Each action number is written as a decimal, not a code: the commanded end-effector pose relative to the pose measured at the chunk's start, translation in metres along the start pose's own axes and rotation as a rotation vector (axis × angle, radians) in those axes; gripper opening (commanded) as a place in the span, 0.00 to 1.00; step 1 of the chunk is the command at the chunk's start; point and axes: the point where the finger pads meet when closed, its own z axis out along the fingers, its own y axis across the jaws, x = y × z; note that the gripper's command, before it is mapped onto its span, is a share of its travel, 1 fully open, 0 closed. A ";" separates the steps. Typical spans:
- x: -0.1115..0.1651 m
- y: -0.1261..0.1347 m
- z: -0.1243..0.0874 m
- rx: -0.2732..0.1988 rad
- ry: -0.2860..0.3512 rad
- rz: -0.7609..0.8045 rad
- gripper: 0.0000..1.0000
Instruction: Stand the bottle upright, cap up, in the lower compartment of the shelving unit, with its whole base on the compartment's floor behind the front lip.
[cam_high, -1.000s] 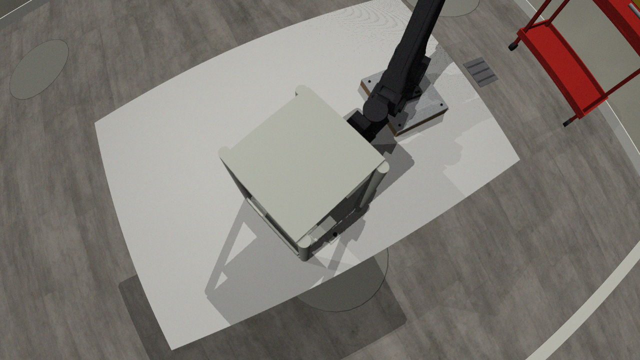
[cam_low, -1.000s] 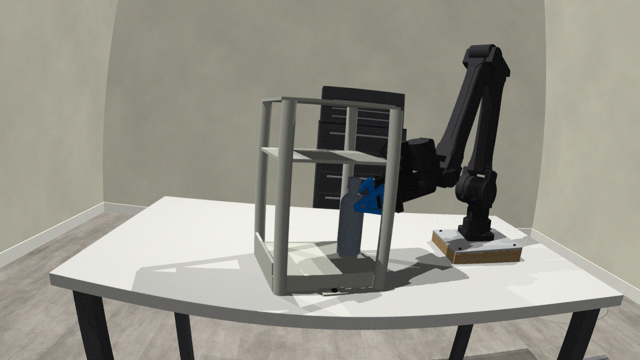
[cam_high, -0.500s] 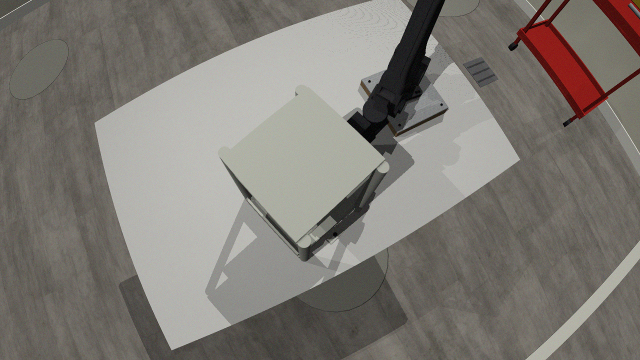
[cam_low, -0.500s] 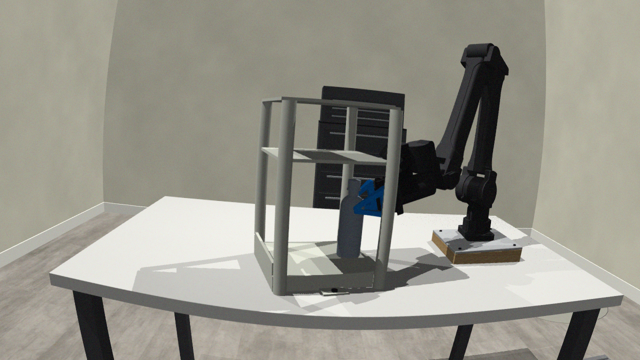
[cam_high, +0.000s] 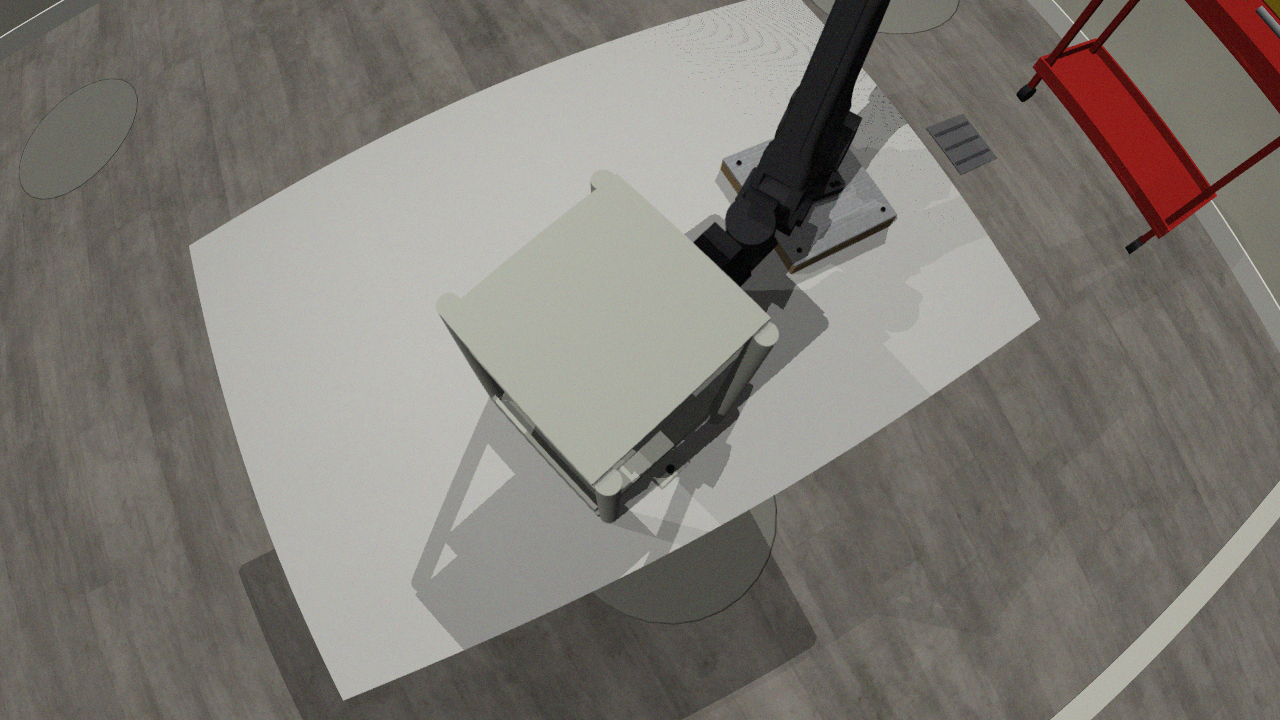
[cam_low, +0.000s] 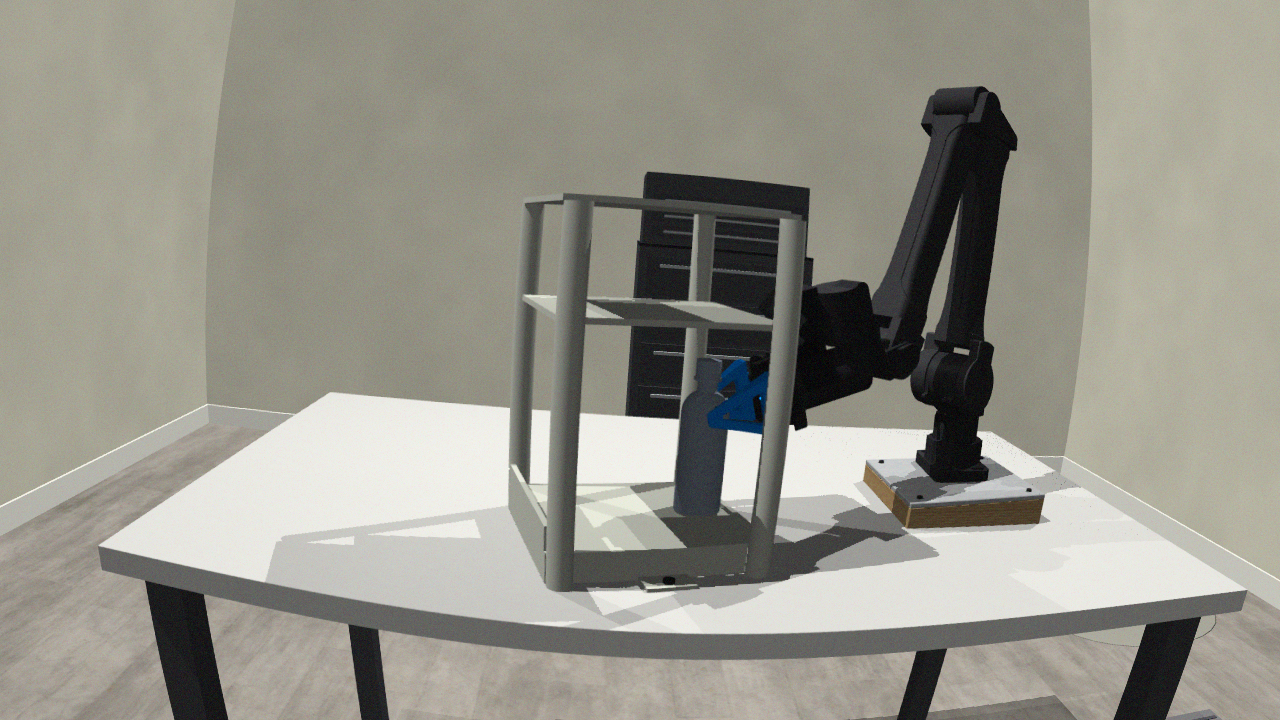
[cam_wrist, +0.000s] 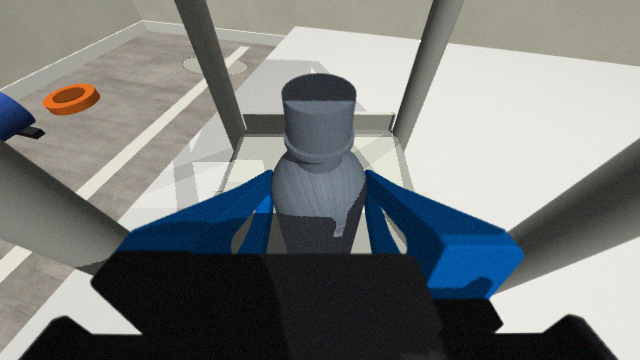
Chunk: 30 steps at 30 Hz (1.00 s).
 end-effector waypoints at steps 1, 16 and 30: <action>-0.008 -0.003 0.000 0.005 -0.031 0.001 0.37; -0.001 -0.003 0.000 0.005 -0.018 -0.003 0.37; -0.003 -0.003 -0.001 0.004 -0.024 -0.001 0.37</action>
